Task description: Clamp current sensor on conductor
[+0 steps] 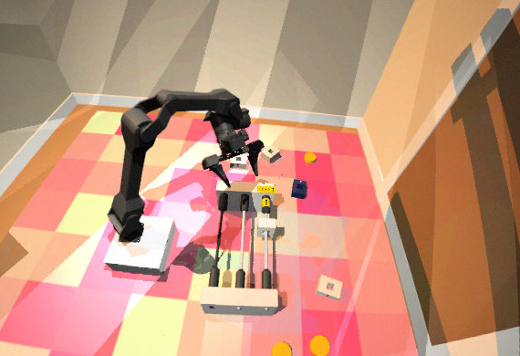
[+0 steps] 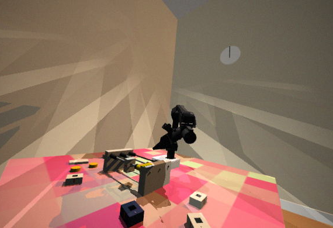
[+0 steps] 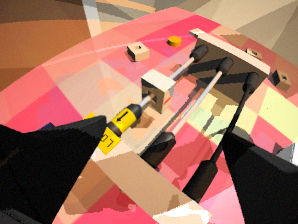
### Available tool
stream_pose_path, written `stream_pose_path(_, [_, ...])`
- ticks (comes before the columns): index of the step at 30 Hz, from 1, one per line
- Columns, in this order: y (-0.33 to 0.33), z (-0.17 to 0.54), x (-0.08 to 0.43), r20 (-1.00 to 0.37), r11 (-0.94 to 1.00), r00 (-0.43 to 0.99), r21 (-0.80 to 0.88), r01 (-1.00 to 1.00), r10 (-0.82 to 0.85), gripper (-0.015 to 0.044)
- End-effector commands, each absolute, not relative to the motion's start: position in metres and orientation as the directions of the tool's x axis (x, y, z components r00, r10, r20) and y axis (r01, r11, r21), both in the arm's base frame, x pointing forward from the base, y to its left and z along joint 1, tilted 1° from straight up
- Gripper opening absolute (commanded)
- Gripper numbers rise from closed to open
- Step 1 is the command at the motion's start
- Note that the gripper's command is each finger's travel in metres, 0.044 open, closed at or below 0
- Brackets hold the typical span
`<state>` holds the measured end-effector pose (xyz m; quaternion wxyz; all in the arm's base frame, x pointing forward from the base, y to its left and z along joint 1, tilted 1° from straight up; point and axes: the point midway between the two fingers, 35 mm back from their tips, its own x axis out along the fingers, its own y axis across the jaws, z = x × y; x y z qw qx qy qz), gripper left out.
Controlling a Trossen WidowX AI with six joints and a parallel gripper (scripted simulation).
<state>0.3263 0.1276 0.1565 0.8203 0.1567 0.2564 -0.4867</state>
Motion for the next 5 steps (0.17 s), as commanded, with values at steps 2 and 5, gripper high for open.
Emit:
stream_pose_path(2, [0.1227,0.1543,0.3296,-0.606,0.516,0.357,-0.103,0.850,-0.710,0.0440])
stream_pose_path(5, [0.1245,0.1539,0.3269,-0.597,0.515,0.367,-0.092,0.852,-0.713,0.0440])
